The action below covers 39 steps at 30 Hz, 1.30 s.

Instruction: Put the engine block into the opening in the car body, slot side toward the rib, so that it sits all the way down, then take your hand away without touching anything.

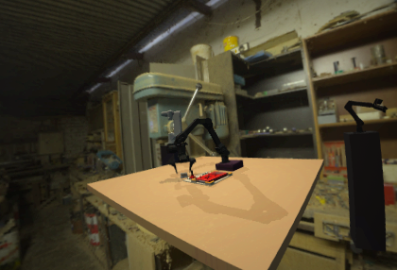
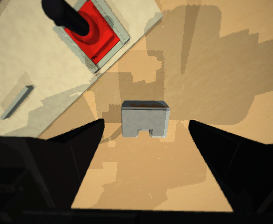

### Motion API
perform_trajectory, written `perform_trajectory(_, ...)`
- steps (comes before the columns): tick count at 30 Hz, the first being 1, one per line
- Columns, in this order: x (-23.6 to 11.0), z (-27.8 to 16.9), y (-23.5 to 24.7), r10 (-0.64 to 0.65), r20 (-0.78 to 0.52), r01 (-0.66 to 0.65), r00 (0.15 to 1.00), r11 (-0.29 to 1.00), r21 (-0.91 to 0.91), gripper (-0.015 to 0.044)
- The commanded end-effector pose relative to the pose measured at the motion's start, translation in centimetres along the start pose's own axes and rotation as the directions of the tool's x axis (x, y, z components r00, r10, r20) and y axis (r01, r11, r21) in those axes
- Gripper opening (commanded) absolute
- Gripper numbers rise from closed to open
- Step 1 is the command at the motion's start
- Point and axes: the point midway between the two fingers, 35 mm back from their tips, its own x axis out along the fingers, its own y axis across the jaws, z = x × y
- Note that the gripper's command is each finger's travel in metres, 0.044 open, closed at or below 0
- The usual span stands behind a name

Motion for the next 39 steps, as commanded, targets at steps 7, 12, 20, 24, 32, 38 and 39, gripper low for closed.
perform_trajectory(7,1.6,-0.1,0.1,0.004,-0.005,-0.004,1.000,1.000,0.004,0.0440)
perform_trajectory(12,1.6,-0.1,0.1,0.004,-0.005,-0.004,1.000,1.000,0.004,0.0335)
perform_trajectory(20,1.6,-0.1,0.1,0.004,-0.005,-0.004,1.000,1.000,0.004,0.0223)
perform_trajectory(24,1.6,-0.1,0.1,0.004,-0.005,-0.004,1.000,1.000,0.004,0.0196)
perform_trajectory(32,0.0,0.0,-0.1,0.004,-0.005,-0.004,1.000,1.000,0.004,0.0000)
perform_trajectory(38,-1.9,0.0,-0.2,0.004,-0.005,-0.004,1.000,1.000,0.004,0.0000)
perform_trajectory(39,-2.2,0.0,-0.2,0.004,-0.005,-0.004,1.000,1.000,0.004,0.0000)
